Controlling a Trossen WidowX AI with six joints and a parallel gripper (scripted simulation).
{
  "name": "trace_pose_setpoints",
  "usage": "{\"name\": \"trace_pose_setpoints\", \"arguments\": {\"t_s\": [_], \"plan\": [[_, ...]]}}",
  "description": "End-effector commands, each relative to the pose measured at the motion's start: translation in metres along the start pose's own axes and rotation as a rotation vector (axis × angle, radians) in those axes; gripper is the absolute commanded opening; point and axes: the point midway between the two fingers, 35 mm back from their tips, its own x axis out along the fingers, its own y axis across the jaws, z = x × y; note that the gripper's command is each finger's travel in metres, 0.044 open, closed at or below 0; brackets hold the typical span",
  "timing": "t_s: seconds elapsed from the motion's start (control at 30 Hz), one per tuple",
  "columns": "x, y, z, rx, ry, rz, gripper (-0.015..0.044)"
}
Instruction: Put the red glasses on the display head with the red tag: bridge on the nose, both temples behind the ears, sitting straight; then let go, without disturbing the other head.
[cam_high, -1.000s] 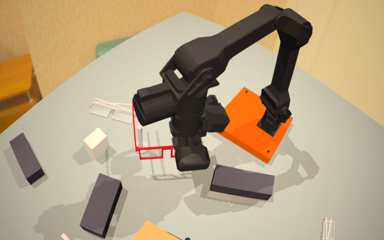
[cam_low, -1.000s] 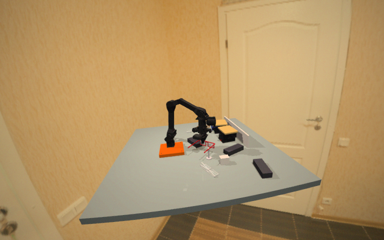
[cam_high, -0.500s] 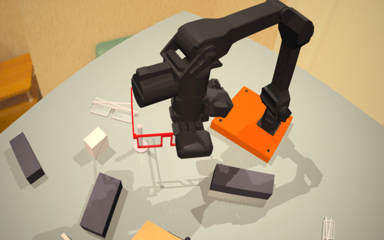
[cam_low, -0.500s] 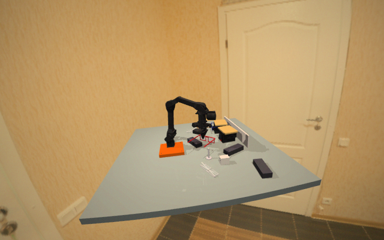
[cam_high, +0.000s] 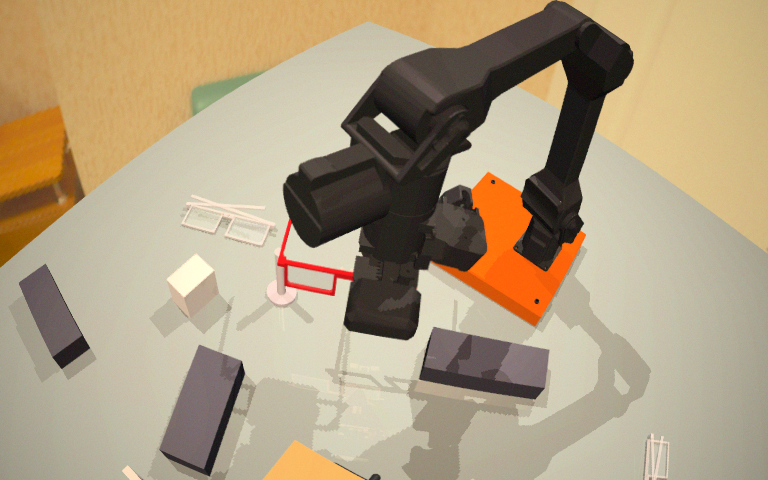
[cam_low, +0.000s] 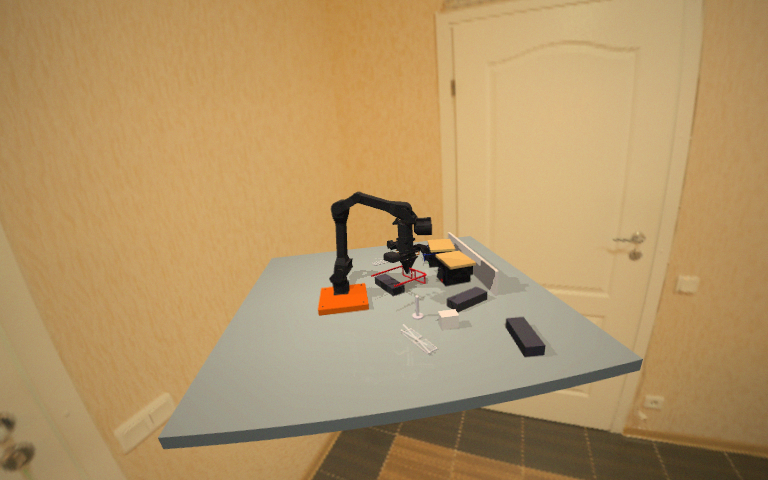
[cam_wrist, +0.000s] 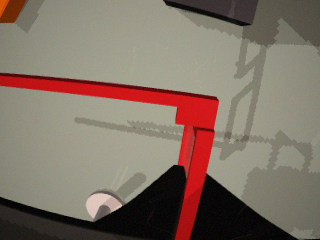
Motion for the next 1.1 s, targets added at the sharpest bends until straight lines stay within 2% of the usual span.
{"name": "trace_pose_setpoints", "arguments": {"t_s": [0.0, 1.07], "plan": [[-0.005, -0.007, 0.007, 0.117, 0.029, 0.005, 0.0], [-0.02, -0.05, 0.063, 0.92, 0.178, -0.065, 0.0]]}}
